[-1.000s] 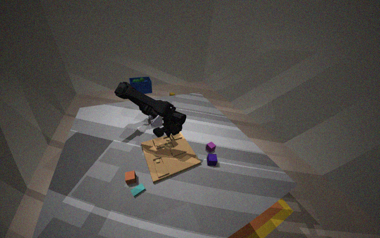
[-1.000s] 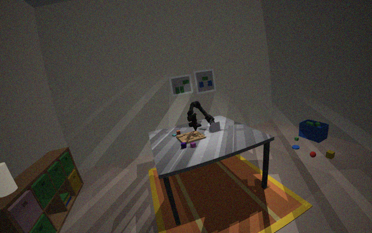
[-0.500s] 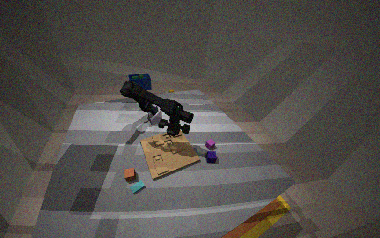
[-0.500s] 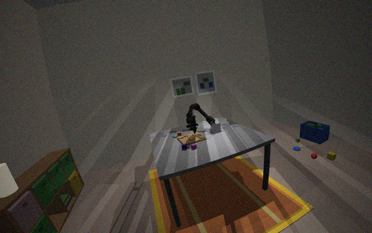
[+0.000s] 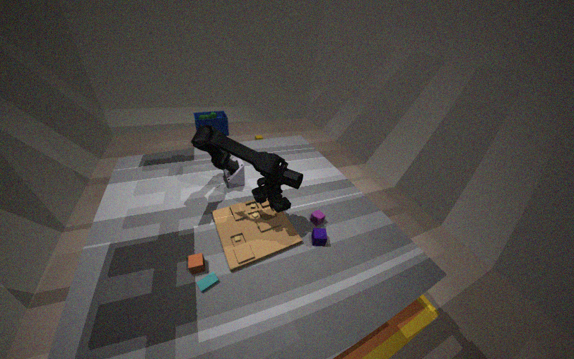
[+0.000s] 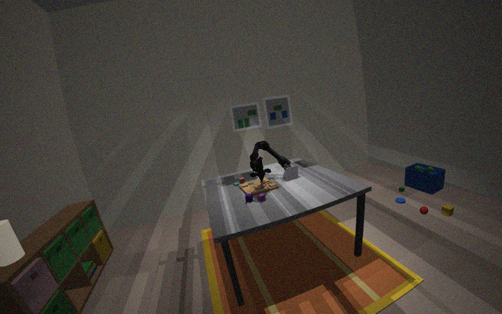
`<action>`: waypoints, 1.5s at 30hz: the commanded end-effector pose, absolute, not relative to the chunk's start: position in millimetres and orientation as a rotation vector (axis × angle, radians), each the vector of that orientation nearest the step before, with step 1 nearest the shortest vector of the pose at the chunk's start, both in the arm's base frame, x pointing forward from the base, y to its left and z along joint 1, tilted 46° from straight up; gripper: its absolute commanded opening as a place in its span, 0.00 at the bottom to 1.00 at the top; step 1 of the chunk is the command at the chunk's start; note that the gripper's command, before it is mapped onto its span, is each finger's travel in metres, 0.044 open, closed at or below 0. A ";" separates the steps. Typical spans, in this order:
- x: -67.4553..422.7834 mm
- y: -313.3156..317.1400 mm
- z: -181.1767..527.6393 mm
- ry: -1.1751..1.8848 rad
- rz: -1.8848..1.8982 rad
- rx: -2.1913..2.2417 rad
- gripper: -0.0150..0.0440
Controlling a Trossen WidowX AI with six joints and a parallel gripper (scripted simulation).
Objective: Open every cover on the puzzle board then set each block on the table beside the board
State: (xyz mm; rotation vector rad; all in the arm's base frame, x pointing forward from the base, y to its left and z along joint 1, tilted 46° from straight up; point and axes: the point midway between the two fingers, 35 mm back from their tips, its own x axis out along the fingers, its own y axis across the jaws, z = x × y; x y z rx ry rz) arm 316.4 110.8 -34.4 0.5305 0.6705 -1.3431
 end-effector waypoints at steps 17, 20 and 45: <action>317.3 111.3 -35.9 0.652 -1.358 0.559 0.25; 317.7 109.7 -37.7 0.652 -1.358 0.559 0.25; 320.7 92.8 -55.7 0.652 -1.358 0.559 0.25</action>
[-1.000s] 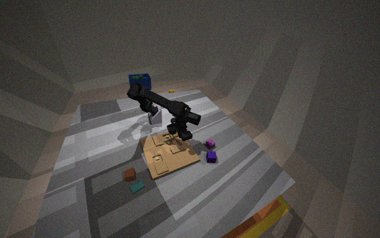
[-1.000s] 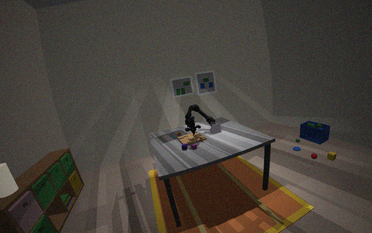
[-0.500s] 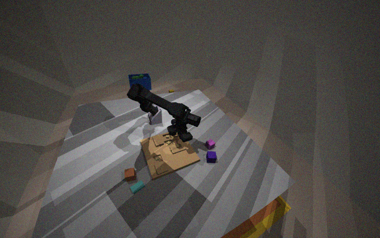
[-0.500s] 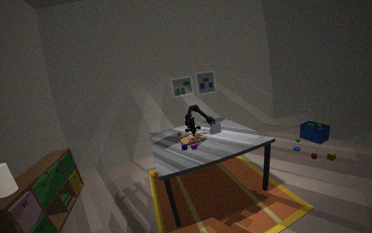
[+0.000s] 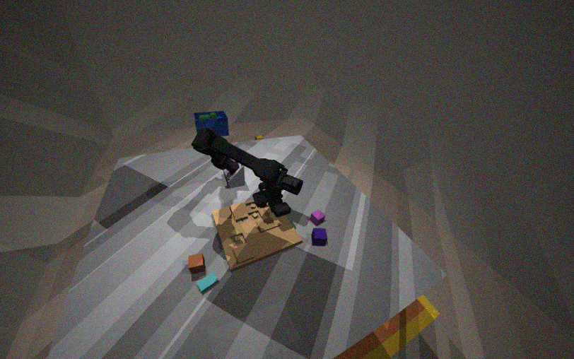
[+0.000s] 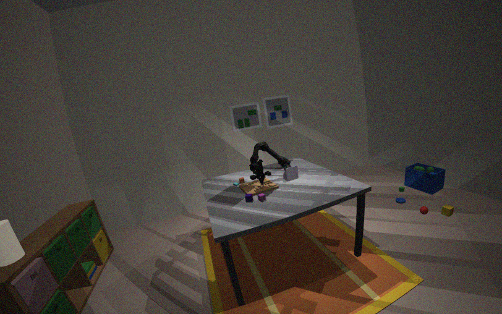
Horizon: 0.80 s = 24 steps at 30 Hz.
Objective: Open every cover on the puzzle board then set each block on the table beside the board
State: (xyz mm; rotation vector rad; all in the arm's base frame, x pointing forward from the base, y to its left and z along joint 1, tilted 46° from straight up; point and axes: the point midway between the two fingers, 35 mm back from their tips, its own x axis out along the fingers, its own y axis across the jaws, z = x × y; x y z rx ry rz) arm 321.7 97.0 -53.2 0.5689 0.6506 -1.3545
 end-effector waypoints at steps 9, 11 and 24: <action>321.3 86.5 -61.9 0.651 -1.358 0.559 0.25; 321.4 85.1 -63.3 0.651 -1.358 0.558 0.25; 321.8 75.9 -72.0 0.650 -1.358 0.558 0.25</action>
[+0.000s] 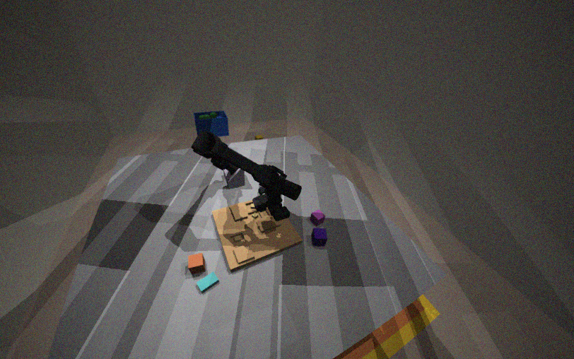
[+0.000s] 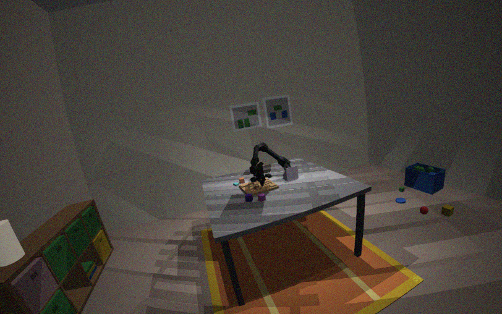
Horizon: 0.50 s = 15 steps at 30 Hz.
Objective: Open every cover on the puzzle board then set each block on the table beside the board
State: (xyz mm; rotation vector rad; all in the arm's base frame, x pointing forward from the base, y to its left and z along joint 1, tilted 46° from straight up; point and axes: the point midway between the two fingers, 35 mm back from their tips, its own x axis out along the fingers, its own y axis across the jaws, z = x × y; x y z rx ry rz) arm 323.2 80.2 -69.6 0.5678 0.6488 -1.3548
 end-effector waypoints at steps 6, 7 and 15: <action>321.9 71.6 -75.9 0.650 -1.359 0.557 0.25; 321.8 71.1 -76.4 0.649 -1.359 0.557 0.25; 328.0 73.2 -77.8 0.649 -1.358 0.558 0.25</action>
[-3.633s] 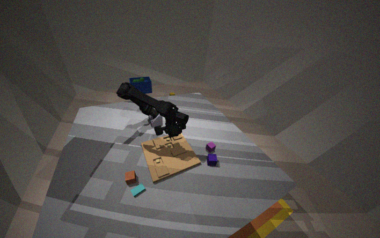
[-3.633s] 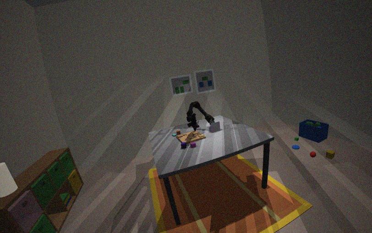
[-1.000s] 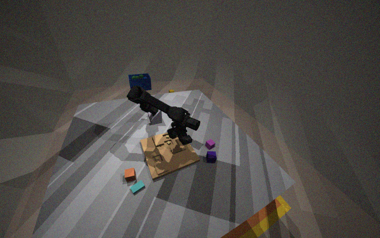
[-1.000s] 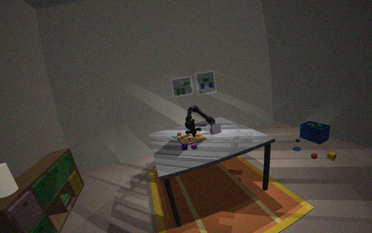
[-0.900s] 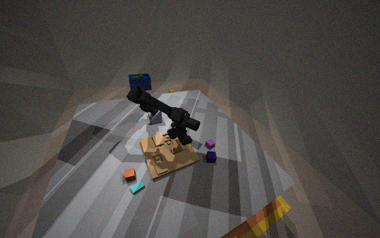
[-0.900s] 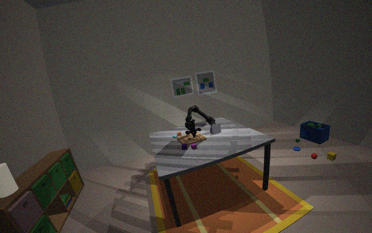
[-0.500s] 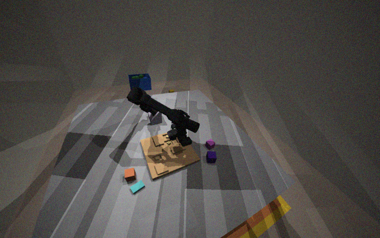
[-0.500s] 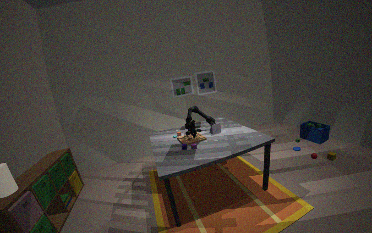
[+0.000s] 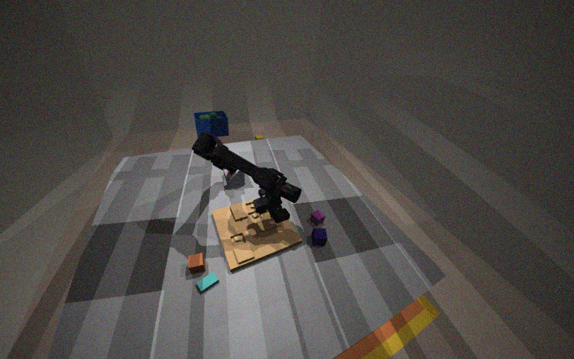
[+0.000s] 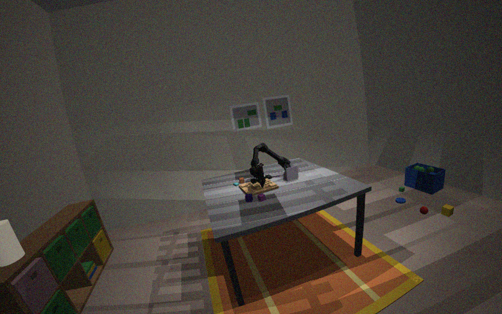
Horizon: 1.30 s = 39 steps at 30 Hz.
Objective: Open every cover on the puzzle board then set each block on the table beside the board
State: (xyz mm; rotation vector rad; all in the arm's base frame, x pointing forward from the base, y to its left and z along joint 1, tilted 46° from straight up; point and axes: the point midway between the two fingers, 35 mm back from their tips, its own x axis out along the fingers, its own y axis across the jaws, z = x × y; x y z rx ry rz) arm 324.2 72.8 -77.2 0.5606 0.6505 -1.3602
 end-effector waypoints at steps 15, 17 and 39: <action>343.1 77.7 -80.5 0.649 -1.358 0.558 0.25; 345.8 78.3 -80.6 0.649 -1.358 0.559 0.25; 371.0 80.9 -79.7 0.647 -1.357 0.560 0.25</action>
